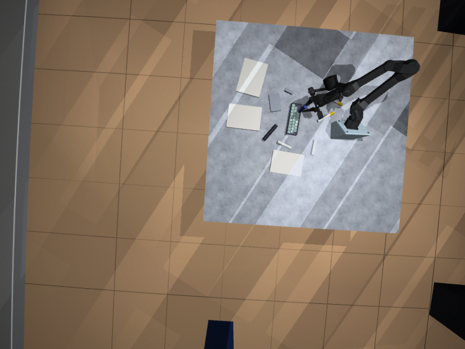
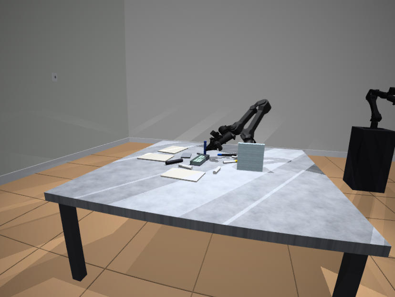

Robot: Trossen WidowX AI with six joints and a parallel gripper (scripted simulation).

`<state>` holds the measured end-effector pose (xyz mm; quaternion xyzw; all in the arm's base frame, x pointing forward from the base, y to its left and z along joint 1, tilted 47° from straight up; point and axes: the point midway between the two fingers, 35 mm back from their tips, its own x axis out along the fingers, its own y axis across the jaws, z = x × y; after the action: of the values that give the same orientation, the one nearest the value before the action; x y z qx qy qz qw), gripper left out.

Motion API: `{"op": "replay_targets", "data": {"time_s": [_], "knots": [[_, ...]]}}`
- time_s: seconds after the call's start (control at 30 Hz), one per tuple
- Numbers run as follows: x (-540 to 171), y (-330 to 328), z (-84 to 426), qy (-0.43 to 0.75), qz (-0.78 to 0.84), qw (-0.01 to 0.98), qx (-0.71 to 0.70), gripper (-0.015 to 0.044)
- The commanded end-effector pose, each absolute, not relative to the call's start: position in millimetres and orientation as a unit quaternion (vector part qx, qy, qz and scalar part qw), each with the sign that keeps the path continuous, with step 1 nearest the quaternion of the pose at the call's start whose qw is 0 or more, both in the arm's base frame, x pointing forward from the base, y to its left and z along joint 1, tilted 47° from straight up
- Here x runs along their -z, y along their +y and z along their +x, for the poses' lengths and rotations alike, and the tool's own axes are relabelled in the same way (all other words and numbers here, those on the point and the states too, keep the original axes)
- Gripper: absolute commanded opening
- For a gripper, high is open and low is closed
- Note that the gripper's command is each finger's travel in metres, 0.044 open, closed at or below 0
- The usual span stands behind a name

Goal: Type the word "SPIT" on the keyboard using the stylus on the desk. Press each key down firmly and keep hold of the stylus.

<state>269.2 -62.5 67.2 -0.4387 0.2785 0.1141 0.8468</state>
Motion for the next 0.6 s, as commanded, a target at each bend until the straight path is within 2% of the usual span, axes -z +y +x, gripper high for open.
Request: {"op": "replay_targets", "data": {"time_s": [0.0,0.57], "knots": [[-65.9,-61.2,267.9,0.280,-0.439,0.846,-0.116,0.0081],[-91.8,-34.2,265.2,0.280,-0.438,0.847,-0.116,0.0081]]}}
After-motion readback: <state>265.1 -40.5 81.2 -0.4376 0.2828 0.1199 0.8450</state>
